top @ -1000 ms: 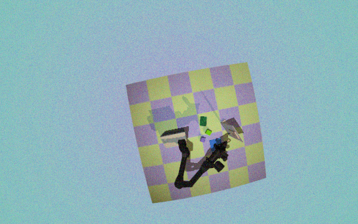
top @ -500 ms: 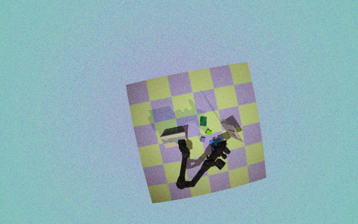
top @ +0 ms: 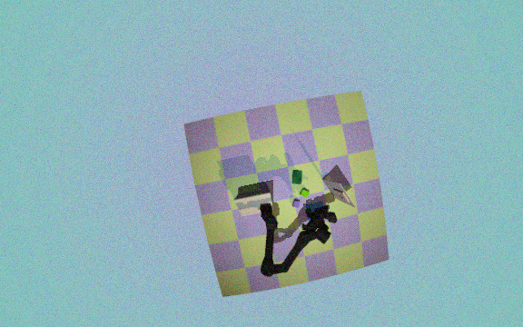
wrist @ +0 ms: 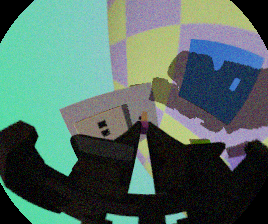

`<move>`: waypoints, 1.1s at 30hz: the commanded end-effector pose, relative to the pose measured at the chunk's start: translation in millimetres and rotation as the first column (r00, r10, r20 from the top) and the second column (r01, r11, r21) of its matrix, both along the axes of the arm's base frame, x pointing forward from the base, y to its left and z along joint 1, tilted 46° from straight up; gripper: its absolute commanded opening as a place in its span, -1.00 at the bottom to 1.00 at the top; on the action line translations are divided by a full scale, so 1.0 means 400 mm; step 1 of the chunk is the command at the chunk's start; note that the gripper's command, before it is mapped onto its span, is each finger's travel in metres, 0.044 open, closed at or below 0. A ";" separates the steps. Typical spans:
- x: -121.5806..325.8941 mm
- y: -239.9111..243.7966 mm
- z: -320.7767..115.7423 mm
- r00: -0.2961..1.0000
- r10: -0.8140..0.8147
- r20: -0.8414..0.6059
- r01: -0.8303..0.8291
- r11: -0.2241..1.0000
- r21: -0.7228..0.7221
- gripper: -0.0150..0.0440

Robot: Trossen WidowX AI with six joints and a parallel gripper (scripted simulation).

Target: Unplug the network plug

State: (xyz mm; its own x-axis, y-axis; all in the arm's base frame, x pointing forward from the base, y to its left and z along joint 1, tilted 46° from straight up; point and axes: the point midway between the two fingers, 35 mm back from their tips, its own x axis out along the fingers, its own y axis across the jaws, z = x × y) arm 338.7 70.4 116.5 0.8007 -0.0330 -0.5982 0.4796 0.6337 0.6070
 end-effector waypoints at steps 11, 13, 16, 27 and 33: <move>-0.007 -0.083 -0.009 0.946 -0.320 0.050 0.323 0.944 -0.064 -0.49; -0.010 -0.095 -0.007 0.930 -0.362 0.067 0.367 0.927 -0.073 -0.49; -0.015 -0.111 -0.003 0.902 -0.422 0.095 0.430 0.899 -0.084 -0.49; -0.036 -0.156 0.018 0.789 -0.577 0.212 0.605 0.790 -0.102 -0.49; -0.034 -0.161 0.011 0.789 -0.577 0.211 0.605 0.789 -0.102 -0.49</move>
